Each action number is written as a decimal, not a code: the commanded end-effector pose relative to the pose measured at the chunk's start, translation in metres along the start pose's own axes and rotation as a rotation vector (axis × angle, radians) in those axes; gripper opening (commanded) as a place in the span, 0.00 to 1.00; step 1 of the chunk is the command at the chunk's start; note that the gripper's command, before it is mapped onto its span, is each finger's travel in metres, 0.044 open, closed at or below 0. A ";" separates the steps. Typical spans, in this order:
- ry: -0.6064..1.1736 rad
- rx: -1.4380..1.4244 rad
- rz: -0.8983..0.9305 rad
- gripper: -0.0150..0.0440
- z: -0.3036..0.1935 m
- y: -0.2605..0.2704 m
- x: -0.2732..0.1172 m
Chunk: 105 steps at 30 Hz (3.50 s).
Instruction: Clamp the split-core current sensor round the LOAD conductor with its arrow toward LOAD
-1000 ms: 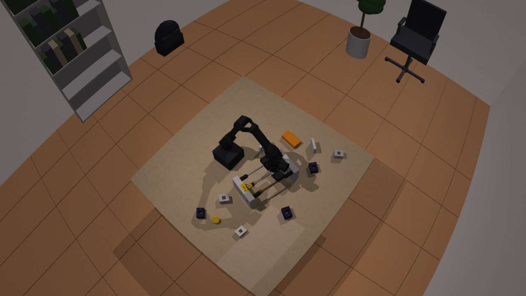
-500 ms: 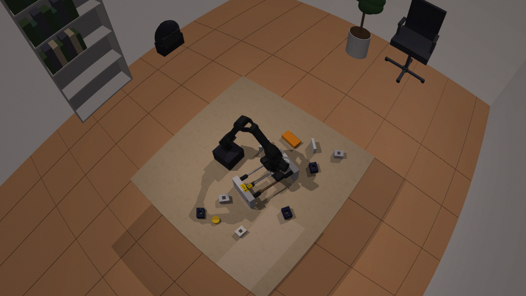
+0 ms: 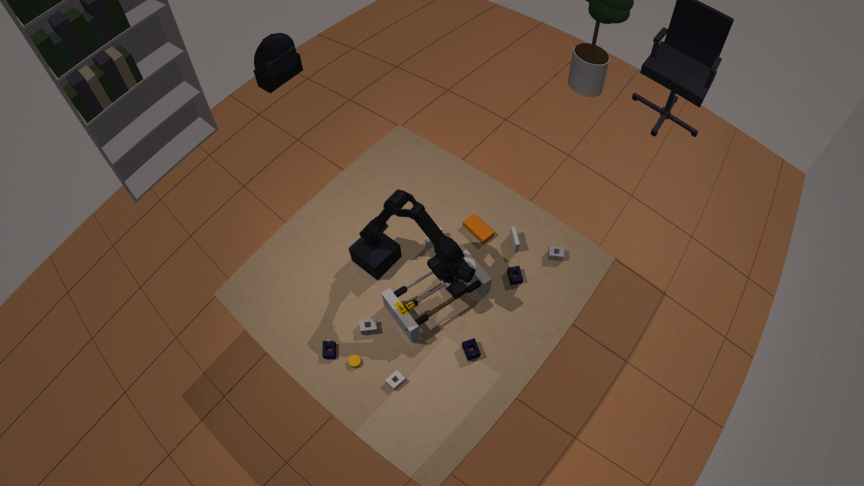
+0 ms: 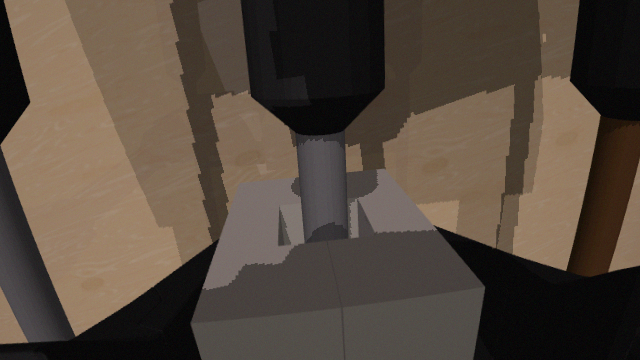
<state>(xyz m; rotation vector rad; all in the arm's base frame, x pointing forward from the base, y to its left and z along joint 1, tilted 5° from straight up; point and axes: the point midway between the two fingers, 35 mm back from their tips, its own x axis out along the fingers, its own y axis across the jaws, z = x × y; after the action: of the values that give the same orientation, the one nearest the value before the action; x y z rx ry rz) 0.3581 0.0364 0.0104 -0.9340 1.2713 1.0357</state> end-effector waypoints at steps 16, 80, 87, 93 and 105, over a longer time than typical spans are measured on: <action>0.000 0.000 0.000 0.68 0.000 0.000 0.000; -0.002 0.006 -0.013 1.00 0.001 0.001 -0.104; -0.035 0.033 -0.003 1.00 -0.006 0.003 -0.102; -0.331 0.223 0.007 1.00 -0.060 0.027 -0.101; -0.898 0.533 -0.266 1.00 -0.123 0.087 -0.110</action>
<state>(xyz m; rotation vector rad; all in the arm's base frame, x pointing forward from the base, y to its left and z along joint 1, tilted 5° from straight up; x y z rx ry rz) 0.2520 -0.0628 0.1083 -0.1965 0.6940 0.7662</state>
